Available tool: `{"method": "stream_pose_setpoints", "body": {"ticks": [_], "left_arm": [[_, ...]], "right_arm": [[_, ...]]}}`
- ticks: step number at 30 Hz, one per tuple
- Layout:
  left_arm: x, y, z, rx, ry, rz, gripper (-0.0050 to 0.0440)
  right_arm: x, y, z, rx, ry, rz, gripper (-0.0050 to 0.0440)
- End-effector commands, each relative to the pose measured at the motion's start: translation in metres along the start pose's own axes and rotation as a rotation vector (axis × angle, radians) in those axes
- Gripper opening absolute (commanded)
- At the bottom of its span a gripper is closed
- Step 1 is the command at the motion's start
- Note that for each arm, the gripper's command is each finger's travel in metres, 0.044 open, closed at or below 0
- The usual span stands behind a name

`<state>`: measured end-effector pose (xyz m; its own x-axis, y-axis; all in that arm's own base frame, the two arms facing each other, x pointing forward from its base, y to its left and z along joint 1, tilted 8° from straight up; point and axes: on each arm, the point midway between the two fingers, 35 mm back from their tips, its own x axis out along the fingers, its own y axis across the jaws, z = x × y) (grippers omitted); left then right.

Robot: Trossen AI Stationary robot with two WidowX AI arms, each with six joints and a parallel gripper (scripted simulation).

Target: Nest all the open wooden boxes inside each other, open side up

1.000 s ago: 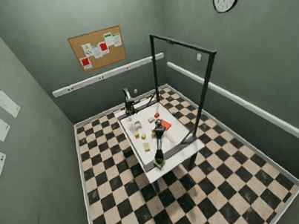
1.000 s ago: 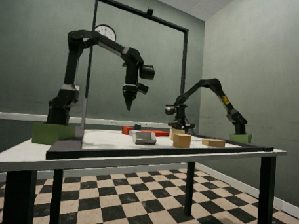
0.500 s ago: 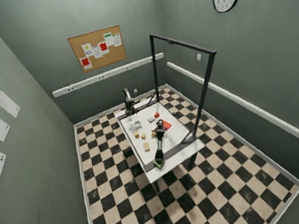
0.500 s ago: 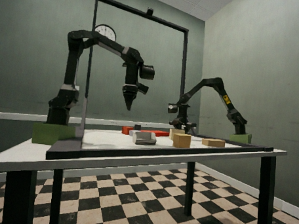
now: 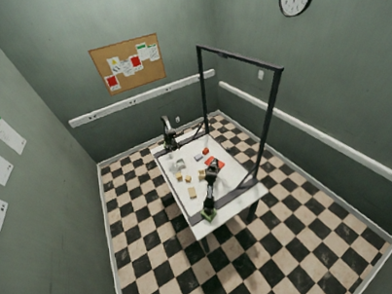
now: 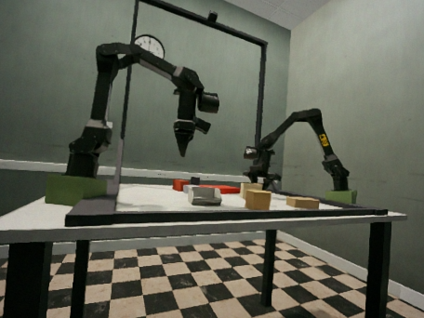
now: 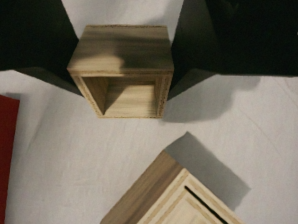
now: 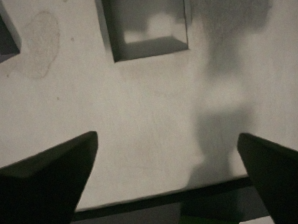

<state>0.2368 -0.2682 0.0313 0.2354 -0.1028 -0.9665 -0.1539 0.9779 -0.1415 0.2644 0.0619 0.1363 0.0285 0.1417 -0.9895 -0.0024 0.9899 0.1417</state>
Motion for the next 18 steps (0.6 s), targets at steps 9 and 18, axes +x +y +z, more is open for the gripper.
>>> {"method": "stream_pose_setpoints", "body": {"ticks": [9, 18], "left_arm": [[-0.013, -0.003, -0.009, -0.01, -0.253, -0.027, -0.005], [-0.01, -0.002, -0.018, -0.01, -0.414, -0.017, -0.005]], "right_arm": [[-0.005, 0.001, 0.002, -0.002, -0.017, 0.006, 0.04], [-0.005, 0.001, 0.002, -0.002, -0.017, 0.006, 0.04]]}}
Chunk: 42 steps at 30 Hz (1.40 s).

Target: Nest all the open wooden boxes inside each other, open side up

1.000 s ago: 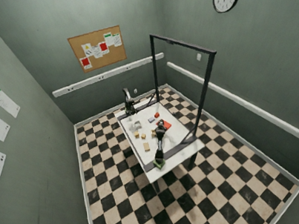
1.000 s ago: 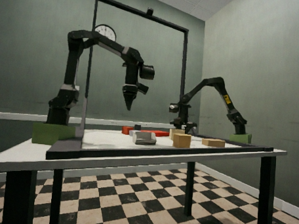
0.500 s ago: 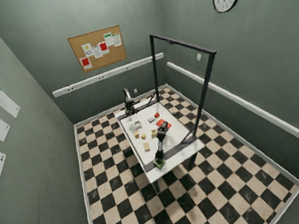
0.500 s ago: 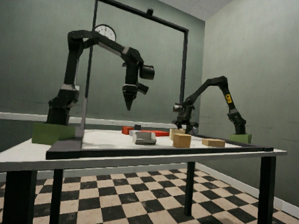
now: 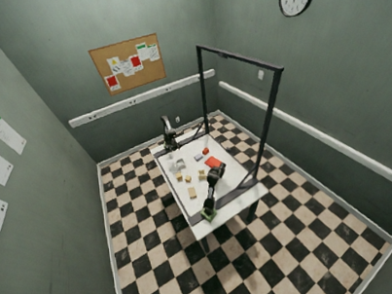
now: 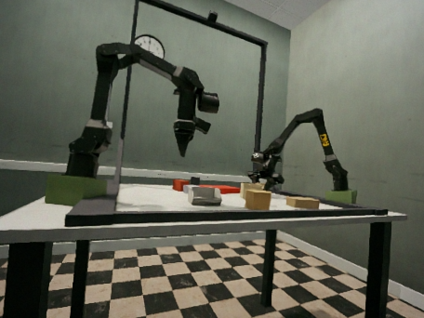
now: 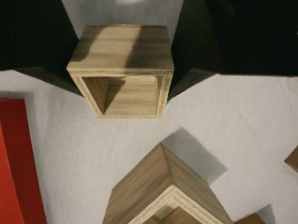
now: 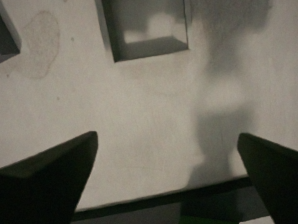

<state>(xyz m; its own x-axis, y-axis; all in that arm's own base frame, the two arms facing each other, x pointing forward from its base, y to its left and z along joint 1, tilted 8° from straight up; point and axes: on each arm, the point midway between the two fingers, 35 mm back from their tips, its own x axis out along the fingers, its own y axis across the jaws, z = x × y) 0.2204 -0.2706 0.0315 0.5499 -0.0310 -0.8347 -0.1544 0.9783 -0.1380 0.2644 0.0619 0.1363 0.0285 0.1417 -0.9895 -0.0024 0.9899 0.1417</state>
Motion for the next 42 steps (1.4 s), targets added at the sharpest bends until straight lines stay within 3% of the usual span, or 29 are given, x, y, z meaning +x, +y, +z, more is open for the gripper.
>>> {"method": "stream_pose_setpoints", "body": {"ticks": [1, 4, 8, 18, 29, 39, 42], "left_arm": [[-0.003, -0.001, -0.003, -0.007, -0.082, -0.007, -0.005], [-0.005, -0.001, -0.007, -0.008, -0.176, -0.008, -0.005], [-0.005, -0.001, -0.008, -0.008, -0.191, -0.008, -0.005], [-0.007, 0.0, -0.02, -0.009, -0.438, -0.008, -0.005], [-0.008, -0.005, -0.026, -0.019, -0.597, -0.015, -0.005], [-0.006, -0.004, -0.037, -0.019, -0.815, -0.012, -0.005], [-0.005, -0.004, -0.038, -0.019, -0.832, -0.014, -0.005]], "right_arm": [[-0.005, 0.001, 0.002, -0.002, -0.017, 0.006, 0.04], [-0.005, 0.001, 0.002, -0.002, -0.017, 0.006, 0.04], [-0.005, 0.001, 0.002, -0.002, -0.017, 0.006, 0.04], [-0.005, 0.001, 0.002, -0.002, -0.017, 0.006, 0.04], [-0.005, 0.001, 0.002, -0.002, -0.017, 0.006, 0.04], [-0.005, 0.001, 0.002, -0.002, -0.017, 0.006, 0.04], [-0.005, 0.001, 0.002, -0.002, -0.017, 0.006, 0.04]]}}
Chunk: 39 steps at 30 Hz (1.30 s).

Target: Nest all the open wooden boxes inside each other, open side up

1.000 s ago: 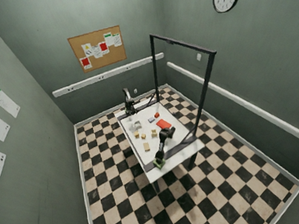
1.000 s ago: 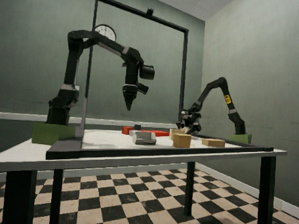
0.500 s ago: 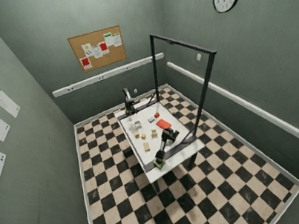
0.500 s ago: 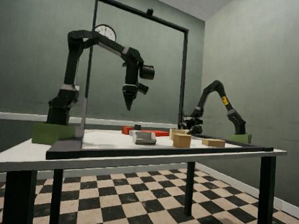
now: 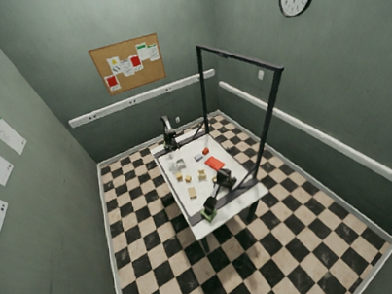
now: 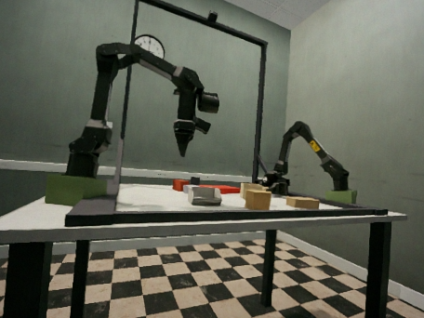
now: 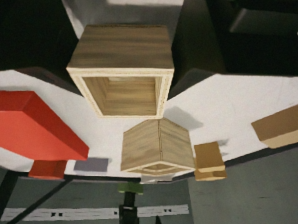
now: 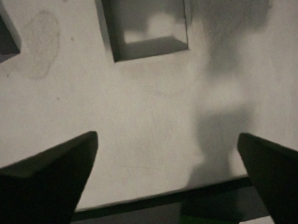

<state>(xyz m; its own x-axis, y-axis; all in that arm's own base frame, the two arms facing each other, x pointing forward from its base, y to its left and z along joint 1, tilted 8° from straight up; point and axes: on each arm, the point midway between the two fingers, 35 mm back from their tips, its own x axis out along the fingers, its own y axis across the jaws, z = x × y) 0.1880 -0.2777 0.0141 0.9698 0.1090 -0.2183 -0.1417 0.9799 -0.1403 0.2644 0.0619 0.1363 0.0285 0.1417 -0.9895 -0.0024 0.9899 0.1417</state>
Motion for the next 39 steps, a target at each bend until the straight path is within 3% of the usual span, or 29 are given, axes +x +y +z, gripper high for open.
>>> {"method": "stream_pose_setpoints", "body": {"ticks": [1, 4, 5, 14, 16, 23, 39], "left_arm": [[-0.0021, -0.005, 0.0011, -0.022, -0.059, 0.006, -0.005], [0.0002, -0.0045, -0.0046, -0.02, -0.055, 0.01, -0.005], [0.0002, -0.0045, -0.0046, -0.02, -0.055, 0.01, 0.0024], [0.0002, -0.0045, -0.0046, -0.02, -0.055, 0.01, 0.024], [0.0002, -0.0045, -0.0046, -0.02, -0.055, 0.01, 0.024], [-0.0005, -0.0041, -0.0017, -0.027, -0.055, 0.009, 0.04], [-0.0001, -0.0032, 0.0017, -0.029, -0.031, 0.014, 0.04]], "right_arm": [[-0.0053, 0.0006, 0.0019, -0.002, -0.017, 0.006, 0.04], [-0.0053, 0.0006, 0.0019, -0.002, -0.017, 0.006, 0.04], [-0.0053, 0.0006, 0.0019, -0.002, -0.017, 0.006, 0.04], [-0.0053, 0.0006, 0.0019, -0.002, -0.017, 0.006, 0.04], [-0.0053, 0.0006, 0.0019, -0.002, -0.017, 0.006, 0.04], [-0.0053, 0.0006, 0.0019, -0.002, -0.017, 0.006, 0.04], [-0.0053, 0.0006, 0.0019, -0.002, -0.017, 0.006, 0.04]]}}
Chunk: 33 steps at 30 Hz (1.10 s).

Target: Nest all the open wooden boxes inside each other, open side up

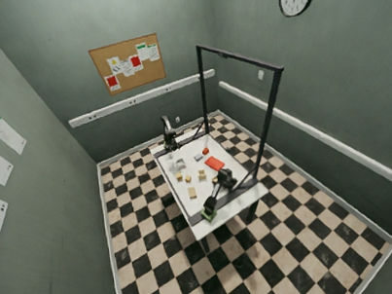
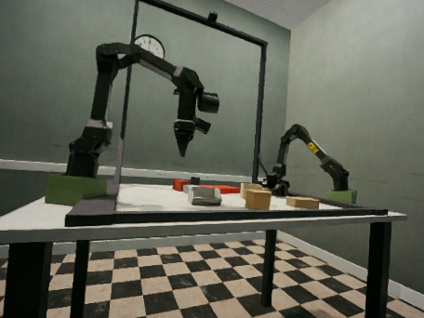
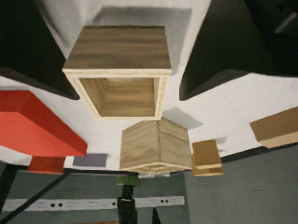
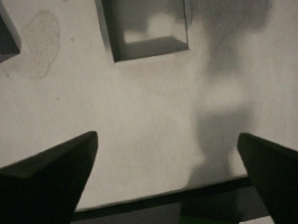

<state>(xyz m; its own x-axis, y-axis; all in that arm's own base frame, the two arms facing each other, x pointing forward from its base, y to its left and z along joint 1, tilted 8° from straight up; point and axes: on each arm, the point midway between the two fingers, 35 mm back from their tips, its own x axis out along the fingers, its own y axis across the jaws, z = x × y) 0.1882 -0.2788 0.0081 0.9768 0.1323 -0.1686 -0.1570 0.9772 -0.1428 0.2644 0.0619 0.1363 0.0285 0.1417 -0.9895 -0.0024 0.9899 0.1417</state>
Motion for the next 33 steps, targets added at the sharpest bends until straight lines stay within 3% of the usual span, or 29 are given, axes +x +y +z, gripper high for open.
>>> {"method": "stream_pose_setpoints", "body": {"ticks": [1, 7, 14, 19, 24, 26, 28, 31, 33], "left_arm": [[0.0, -0.002, 0.009, -0.021, 0.046, 0.006, 0.04], [0.001, -0.003, 0.024, -0.023, 0.307, 0.0, 0.04], [0.001, -0.006, 0.029, -0.028, 0.377, -0.01, 0.04], [0.002, -0.009, 0.046, -0.033, 0.631, -0.017, 0.04], [0.002, -0.01, 0.052, -0.033, 0.719, -0.023, 0.04], [0.003, -0.01, 0.056, -0.027, 0.801, -0.021, 0.04], [0.003, -0.01, 0.056, -0.027, 0.801, -0.021, 0.04], [0.004, -0.009, 0.067, -0.027, 0.972, -0.027, 0.04], [0.003, -0.009, 0.072, -0.031, 1.025, -0.033, 0.04]], "right_arm": [[-0.005, 0.001, 0.002, -0.002, -0.017, 0.006, 0.04], [-0.005, 0.001, 0.002, -0.002, -0.017, 0.006, 0.04], [-0.005, 0.001, 0.002, -0.002, -0.017, 0.006, 0.04], [-0.005, 0.001, 0.002, -0.002, -0.017, 0.006, 0.04], [-0.005, 0.001, 0.002, -0.002, -0.017, 0.006, 0.04], [-0.005, 0.001, 0.002, -0.002, -0.017, 0.006, 0.04], [-0.005, 0.001, 0.002, -0.002, -0.017, 0.006, 0.04], [-0.005, 0.001, 0.002, -0.002, -0.017, 0.006, 0.04], [-0.005, 0.001, 0.002, -0.002, -0.017, 0.006, 0.04]]}}
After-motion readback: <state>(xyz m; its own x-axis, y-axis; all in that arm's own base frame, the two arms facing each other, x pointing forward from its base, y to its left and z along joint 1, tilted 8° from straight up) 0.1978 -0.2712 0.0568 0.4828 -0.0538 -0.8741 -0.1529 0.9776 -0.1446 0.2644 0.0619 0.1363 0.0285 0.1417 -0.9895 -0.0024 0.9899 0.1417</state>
